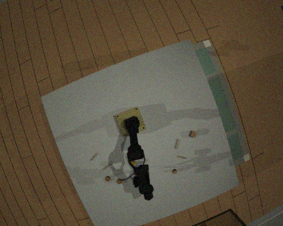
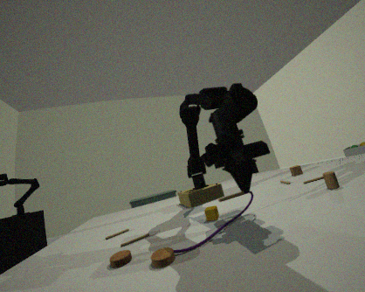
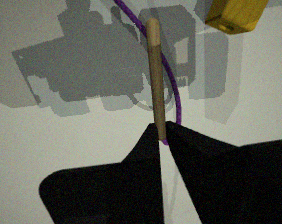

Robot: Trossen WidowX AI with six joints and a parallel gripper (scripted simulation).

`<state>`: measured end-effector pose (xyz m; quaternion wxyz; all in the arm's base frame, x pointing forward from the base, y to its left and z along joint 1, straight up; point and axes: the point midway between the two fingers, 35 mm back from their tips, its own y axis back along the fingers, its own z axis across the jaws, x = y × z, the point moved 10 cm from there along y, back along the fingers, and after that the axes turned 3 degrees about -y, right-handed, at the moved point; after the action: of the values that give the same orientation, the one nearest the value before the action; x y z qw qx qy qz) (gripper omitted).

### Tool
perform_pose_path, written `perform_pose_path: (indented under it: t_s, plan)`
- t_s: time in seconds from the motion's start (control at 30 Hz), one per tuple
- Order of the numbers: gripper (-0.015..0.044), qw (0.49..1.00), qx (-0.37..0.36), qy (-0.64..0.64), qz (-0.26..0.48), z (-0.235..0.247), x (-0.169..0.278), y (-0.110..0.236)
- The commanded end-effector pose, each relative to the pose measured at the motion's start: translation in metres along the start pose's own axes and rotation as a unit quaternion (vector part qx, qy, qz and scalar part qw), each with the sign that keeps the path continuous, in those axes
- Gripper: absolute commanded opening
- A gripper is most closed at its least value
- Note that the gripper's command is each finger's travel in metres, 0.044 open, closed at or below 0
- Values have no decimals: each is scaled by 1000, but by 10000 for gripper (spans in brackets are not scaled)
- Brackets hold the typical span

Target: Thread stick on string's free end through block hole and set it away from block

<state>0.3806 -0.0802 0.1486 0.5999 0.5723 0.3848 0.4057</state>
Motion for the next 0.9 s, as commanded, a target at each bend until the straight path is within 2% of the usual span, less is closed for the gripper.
perform_pose_path:
  t_s: [0.0,0.27,0.87]
  plan:
    - [0,996,0,-86,3,4,-2,0]
    - [0,976,0,-216,3,8,-5,0]
    - [0,976,0,-219,4,14,6,1]
